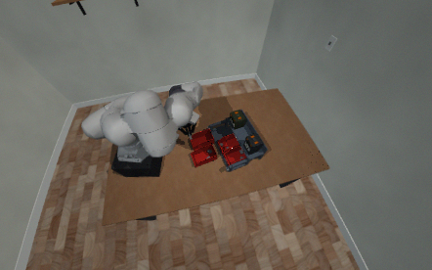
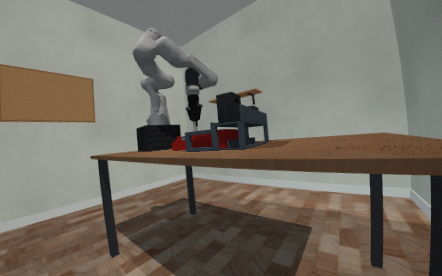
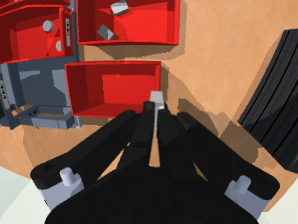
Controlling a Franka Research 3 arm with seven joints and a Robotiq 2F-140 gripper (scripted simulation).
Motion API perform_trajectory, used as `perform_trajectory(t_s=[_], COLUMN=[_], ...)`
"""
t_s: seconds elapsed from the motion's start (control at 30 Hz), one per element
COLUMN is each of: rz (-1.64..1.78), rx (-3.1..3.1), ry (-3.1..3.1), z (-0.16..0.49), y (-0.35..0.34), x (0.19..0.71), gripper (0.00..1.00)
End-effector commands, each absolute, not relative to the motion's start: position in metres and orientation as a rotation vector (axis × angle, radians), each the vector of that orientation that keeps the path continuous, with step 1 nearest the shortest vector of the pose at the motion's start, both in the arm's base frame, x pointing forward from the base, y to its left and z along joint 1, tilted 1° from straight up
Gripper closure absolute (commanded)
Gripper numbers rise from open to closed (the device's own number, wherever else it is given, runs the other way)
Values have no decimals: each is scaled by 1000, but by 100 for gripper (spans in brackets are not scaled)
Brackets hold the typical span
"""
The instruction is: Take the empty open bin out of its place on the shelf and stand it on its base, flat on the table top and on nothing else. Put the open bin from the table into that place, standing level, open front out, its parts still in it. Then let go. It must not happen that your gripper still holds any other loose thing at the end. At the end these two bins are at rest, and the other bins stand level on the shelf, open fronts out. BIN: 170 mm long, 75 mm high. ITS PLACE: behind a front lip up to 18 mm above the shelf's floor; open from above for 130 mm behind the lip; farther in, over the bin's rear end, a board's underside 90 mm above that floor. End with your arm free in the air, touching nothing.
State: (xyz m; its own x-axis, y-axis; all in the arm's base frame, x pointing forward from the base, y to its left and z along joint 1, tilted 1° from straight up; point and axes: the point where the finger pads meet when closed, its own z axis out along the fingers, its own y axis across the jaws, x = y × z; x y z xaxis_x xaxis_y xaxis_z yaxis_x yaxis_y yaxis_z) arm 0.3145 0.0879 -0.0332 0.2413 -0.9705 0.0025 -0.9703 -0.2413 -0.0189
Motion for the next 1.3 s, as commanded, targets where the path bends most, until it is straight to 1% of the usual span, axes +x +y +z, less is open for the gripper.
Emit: perform_trajectory(t_s=[0.0,0.5,0.6,0.8,0.9,0.97,1.0,1.03,1.27], rz=[-24,-25,-30,-17,-16,-16,-9,-5,14], rx=[-2472,-2438,-2138,-1763,-1564,-1564,-1430,-1390,-1090], ry=[1922,1968,2298,2556,2664,2664,2738,2762,2917], z=[-32,-31,-23,14,19,19,19,19,19], y=[86,85,77,60,59,59,59,59,59], x=[314,316,337,400,406,406,406,406,406], gripper=[100,100,100,100,100,100,100,85,85])
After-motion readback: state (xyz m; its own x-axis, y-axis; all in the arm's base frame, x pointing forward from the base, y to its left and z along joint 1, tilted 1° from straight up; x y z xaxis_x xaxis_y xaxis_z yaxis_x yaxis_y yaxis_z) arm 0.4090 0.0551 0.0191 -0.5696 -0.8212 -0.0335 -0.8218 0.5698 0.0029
